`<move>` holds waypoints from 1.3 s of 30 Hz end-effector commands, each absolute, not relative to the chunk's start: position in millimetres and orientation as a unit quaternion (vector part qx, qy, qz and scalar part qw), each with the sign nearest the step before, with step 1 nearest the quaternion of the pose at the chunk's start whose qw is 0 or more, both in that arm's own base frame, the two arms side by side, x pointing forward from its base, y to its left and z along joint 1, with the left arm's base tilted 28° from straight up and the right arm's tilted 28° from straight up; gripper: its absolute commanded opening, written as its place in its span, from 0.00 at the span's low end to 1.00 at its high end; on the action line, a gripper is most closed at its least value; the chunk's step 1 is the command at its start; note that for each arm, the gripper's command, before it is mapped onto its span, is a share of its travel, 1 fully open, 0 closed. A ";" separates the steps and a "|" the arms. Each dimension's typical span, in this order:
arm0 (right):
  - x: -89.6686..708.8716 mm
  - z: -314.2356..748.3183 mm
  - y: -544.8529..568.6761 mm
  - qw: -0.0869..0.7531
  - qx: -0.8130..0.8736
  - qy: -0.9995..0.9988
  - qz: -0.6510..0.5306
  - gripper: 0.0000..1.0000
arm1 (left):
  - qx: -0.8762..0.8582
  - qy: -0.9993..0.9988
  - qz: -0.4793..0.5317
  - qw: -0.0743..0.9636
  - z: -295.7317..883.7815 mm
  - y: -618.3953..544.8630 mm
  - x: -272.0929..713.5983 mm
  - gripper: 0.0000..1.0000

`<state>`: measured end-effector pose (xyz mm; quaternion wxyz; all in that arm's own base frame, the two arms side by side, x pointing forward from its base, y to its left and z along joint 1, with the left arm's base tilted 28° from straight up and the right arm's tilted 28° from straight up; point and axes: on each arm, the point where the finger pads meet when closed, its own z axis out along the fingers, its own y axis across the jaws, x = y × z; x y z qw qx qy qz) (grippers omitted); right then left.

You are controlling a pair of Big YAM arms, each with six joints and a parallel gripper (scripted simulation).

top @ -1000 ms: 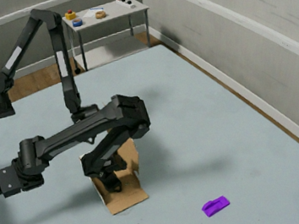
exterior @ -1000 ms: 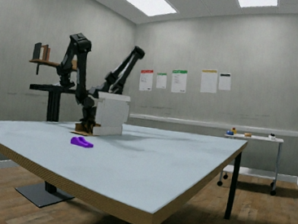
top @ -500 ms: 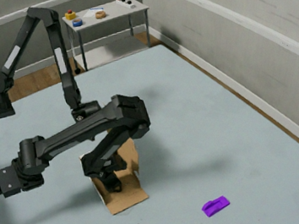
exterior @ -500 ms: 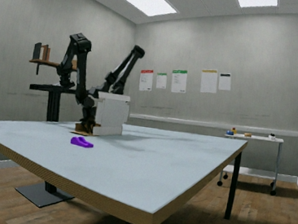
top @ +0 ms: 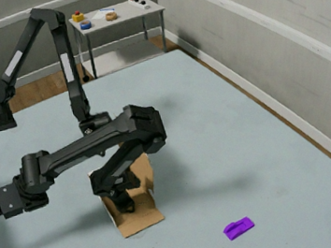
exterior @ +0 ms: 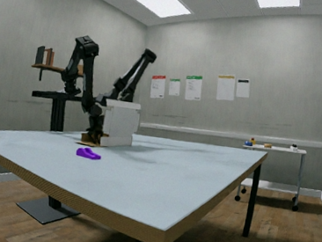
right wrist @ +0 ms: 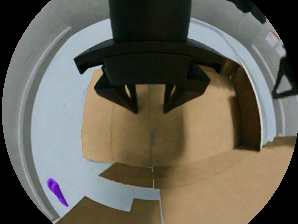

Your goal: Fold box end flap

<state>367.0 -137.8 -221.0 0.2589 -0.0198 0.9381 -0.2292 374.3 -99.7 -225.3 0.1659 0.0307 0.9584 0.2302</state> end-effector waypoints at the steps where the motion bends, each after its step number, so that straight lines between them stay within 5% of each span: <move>1: 359.7 -242.7 -150.7 0.236 -0.008 0.944 -0.231 0.43 | 0.037 0.958 0.227 0.171 -258.7 -129.7 380.7 0.00; 39: 359.7 -242.7 -150.7 0.236 -0.008 0.944 -0.231 0.43 | 0.037 0.958 0.227 0.171 -296.3 -115.0 386.7 0.00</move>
